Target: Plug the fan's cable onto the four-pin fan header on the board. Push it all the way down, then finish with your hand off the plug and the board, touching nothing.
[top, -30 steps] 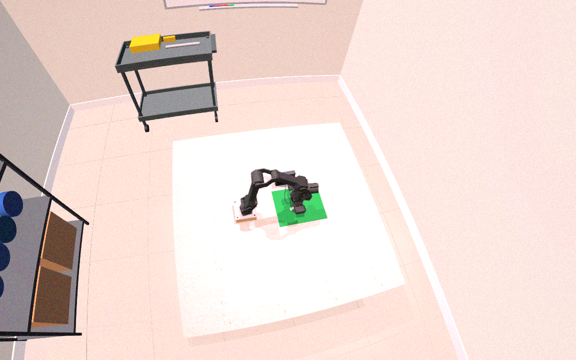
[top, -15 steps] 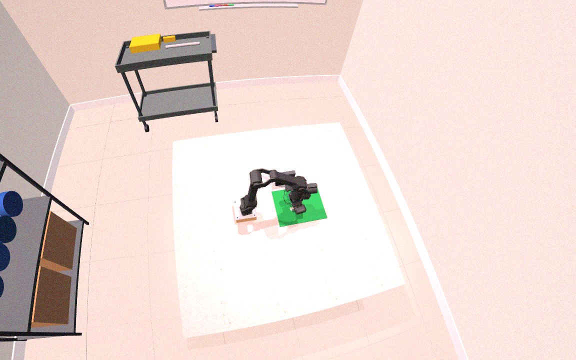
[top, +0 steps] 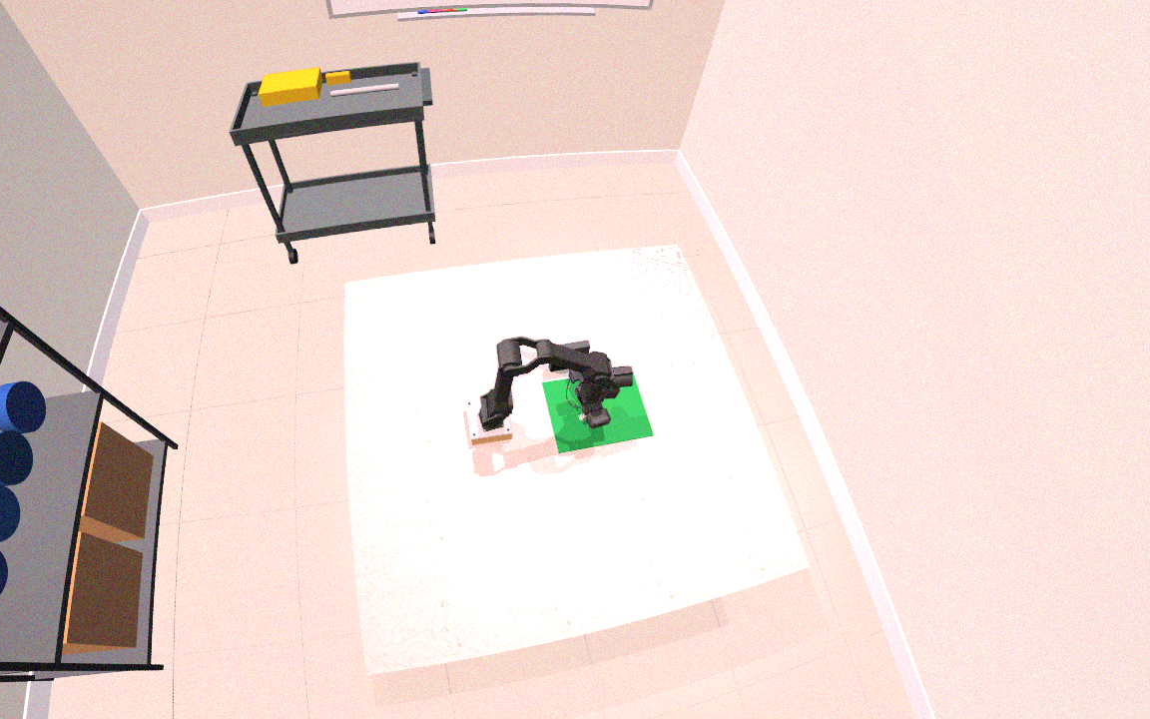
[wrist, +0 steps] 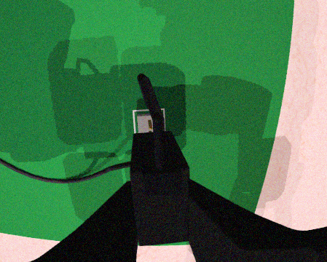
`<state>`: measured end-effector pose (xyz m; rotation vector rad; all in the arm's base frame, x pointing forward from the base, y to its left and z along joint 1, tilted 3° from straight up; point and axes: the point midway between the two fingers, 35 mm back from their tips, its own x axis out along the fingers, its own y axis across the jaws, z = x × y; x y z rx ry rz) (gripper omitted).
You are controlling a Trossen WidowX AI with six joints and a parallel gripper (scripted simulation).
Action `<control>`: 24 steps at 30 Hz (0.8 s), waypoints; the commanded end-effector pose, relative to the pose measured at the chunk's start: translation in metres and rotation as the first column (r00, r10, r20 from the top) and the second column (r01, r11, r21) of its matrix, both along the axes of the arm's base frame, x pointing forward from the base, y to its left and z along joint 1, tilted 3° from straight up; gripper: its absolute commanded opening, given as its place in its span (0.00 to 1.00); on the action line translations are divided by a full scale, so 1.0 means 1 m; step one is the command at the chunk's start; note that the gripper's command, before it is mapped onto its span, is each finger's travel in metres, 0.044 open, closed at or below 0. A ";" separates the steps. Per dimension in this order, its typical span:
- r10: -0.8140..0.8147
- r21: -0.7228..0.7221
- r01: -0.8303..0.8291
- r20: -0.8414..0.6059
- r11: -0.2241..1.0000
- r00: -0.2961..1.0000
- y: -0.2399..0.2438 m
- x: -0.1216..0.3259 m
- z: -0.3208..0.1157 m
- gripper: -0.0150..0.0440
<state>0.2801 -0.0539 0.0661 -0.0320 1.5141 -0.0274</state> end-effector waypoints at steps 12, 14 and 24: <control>0.001 -0.005 -0.001 0.003 1.000 1.000 -0.002 0.000 -0.020 0.25; 0.001 -0.005 -0.001 0.003 1.000 1.000 -0.002 0.000 -0.020 0.25; 0.000 -0.005 0.000 0.003 1.000 1.000 -0.002 0.001 -0.020 0.25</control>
